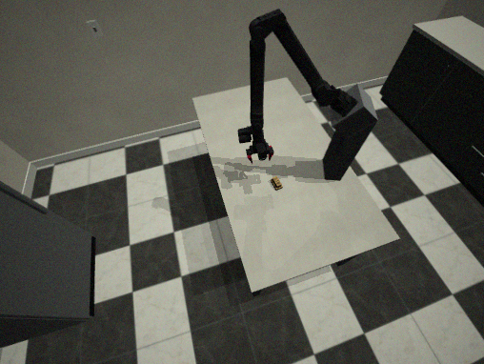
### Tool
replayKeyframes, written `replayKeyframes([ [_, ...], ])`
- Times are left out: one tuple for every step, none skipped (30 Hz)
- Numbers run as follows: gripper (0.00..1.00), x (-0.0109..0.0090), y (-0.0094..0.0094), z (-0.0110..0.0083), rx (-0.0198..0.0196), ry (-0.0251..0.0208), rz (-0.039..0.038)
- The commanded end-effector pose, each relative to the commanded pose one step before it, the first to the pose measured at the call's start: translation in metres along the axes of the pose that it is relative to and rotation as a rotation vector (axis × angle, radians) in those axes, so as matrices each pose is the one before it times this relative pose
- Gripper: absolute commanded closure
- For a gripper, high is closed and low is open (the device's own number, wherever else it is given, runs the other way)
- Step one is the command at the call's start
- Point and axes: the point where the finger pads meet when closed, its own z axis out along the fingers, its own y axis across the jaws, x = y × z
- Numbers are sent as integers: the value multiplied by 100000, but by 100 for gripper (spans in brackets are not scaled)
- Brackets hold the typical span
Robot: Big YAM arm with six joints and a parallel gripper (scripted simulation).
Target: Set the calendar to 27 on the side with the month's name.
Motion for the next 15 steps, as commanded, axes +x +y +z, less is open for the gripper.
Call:
replayKeyframes([
  [0, -1644, 2869, 3032, 2737, 3769, -11898],
  [0, -525, 1711, 714, -136, 3394, -3583],
  [0, 0, 0, 0, 0, 0, 0],
  [0, -504, 1525, 462, -114, 3065, -3201],
  [0, -448, 1308, 265, -93, 2674, -2763],
  [0, 0, 0, 0, 0, 0, 0],
  [0, -373, 1074, 126, -73, 2238, -2288],
  [0, -290, 838, 40, -56, 1776, -1798],
  [0, -209, 609, -4, -40, 1311, -1317],
  [0, -136, 400, -17, -26, 871, -871],
  [0, 0, 0, 0, 0, 0, 0],
  [0, 0, 0, 0, 0, 0, 0],
  [0, 1324, -1167, 686, 1853, 2991, 2052],
  [0, 20, 100, 8, -40, 279, -112],
  [0, -116, -57, -41, 178, -153, -185],
])
